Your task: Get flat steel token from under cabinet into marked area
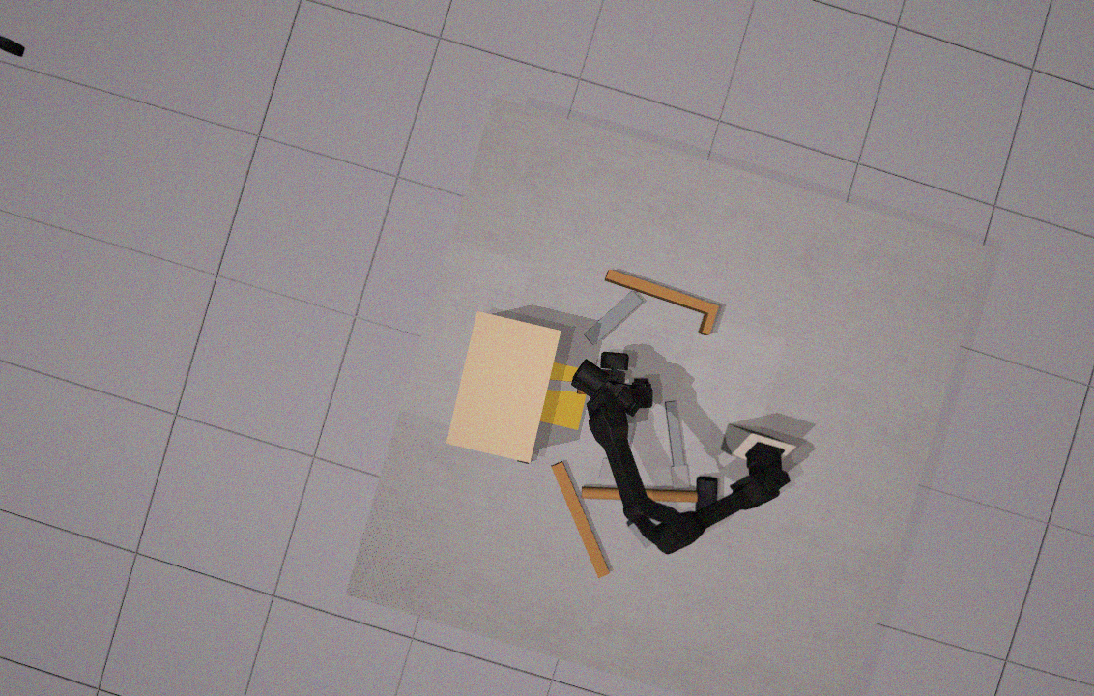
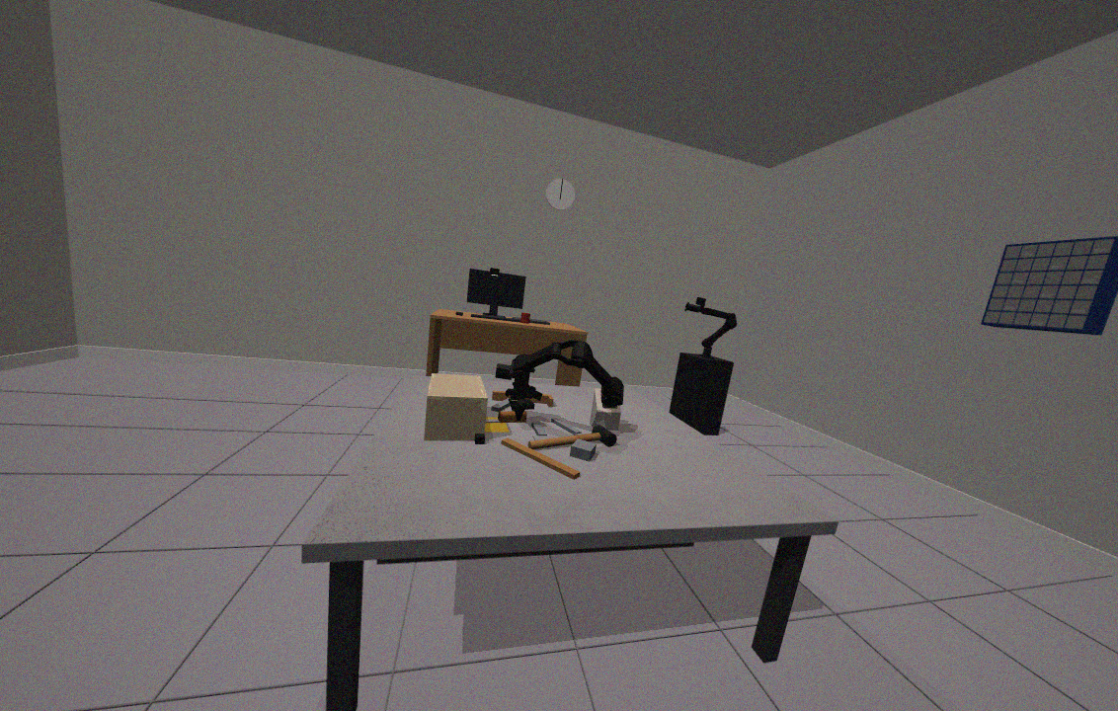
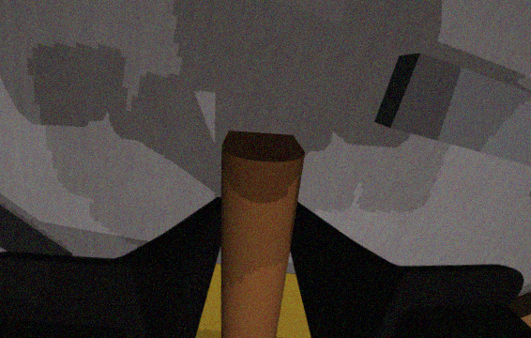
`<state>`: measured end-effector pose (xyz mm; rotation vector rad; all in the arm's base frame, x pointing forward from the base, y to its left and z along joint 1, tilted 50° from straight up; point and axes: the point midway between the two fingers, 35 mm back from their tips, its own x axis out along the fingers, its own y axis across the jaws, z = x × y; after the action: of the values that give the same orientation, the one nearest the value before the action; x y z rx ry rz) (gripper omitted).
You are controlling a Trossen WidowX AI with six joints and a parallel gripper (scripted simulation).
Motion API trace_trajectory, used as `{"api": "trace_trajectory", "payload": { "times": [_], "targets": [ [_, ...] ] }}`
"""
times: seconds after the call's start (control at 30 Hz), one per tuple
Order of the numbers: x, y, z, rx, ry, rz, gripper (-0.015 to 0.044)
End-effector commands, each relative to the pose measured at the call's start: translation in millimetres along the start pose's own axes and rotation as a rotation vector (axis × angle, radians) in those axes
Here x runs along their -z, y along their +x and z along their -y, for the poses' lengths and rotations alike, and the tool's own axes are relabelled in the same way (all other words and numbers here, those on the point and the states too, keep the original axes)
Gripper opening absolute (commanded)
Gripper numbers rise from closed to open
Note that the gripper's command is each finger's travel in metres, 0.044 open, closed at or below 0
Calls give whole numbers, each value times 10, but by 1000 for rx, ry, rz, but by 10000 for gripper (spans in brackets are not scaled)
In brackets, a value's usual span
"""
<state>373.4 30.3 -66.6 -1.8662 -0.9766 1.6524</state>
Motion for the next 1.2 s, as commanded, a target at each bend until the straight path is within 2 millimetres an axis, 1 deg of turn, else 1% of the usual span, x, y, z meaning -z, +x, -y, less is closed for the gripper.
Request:
{"api": "trace_trajectory", "payload": {
  "times": [0.0, 1.17],
  "targets": [
    [-85, 9, 5, 1, 0, 6, 0],
    [-481, 8, -21, 0, 1, 7, 0]
  ]
}}
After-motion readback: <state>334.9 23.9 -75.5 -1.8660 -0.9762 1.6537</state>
